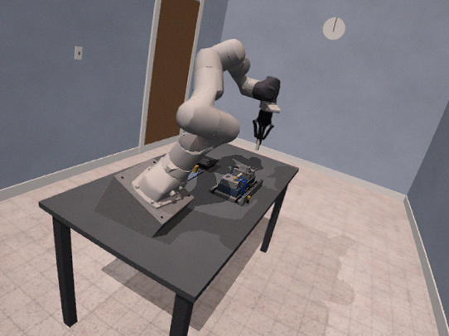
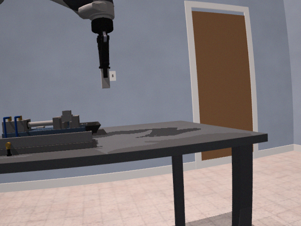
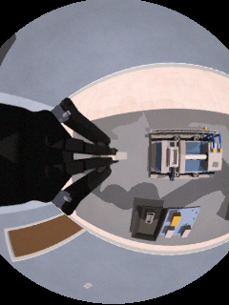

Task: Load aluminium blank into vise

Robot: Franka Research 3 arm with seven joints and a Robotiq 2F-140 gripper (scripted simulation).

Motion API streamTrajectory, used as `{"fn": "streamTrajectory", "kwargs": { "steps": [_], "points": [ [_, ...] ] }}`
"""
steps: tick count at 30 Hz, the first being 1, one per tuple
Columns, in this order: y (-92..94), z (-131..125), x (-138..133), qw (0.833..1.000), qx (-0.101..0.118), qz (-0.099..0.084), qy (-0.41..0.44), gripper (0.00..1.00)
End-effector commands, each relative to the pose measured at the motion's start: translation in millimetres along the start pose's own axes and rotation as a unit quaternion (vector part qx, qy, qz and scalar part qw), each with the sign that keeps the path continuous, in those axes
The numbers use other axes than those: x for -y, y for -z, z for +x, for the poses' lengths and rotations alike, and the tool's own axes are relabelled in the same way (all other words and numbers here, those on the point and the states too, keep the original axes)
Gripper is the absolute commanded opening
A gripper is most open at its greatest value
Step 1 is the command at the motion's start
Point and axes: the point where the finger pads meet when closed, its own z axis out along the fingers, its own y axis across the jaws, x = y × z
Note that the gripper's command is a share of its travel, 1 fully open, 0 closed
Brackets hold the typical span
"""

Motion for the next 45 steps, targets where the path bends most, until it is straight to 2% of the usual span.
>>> {"fn": "streamTrajectory", "kwargs": {
  "steps": [1,31,33,35,45],
  "points": [
    [0.9,0,-2,1.000,-0.002,-0.001,-0.024,0.00],
    [0.9,1,-2,1.000,-0.002,-0.001,-0.023,0.00],
    [1.0,4,-1,1.000,-0.002,-0.002,0.000,0.00],
    [1.4,15,-1,0.998,-0.003,-0.003,0.067,0.00],
    [1.8,28,-1,0.989,-0.003,-0.004,0.146,0.00]
  ]
}}
